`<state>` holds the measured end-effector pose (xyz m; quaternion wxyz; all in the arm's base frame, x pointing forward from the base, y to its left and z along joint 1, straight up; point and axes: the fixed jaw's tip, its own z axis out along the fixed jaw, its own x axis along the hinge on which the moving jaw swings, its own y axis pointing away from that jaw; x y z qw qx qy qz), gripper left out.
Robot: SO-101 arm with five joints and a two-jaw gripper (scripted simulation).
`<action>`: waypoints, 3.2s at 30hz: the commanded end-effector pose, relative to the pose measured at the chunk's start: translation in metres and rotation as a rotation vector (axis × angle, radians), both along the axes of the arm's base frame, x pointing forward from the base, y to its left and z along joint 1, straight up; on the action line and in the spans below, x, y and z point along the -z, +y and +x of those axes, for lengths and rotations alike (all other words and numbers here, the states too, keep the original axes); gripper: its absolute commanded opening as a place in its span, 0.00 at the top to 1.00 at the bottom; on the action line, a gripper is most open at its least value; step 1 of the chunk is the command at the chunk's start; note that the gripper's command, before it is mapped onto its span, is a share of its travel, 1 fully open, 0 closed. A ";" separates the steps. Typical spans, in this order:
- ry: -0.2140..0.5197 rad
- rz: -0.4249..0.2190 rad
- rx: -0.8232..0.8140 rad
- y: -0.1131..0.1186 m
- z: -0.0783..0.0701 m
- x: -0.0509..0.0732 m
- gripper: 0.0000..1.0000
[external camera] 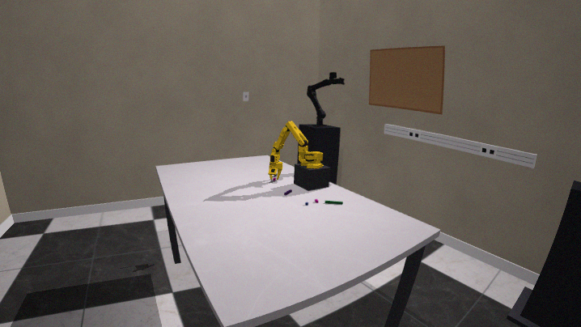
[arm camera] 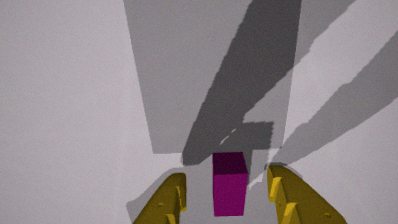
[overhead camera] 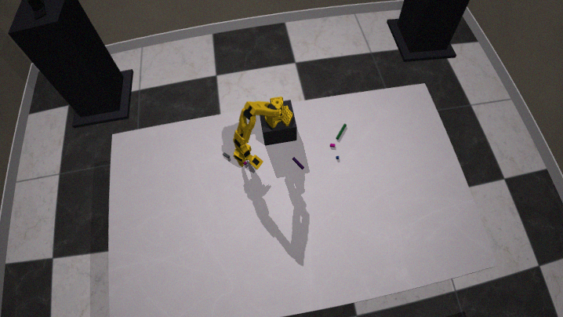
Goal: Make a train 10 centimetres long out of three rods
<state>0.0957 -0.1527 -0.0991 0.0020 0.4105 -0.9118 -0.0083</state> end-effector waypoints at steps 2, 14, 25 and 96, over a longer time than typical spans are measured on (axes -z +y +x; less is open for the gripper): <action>-0.009 -0.012 0.006 -0.003 0.000 -0.002 0.83; -0.009 -0.012 0.006 -0.003 0.000 -0.002 0.83; -0.009 -0.012 0.006 -0.003 0.000 -0.010 0.83; -0.009 -0.012 0.006 -0.003 0.000 -0.053 0.83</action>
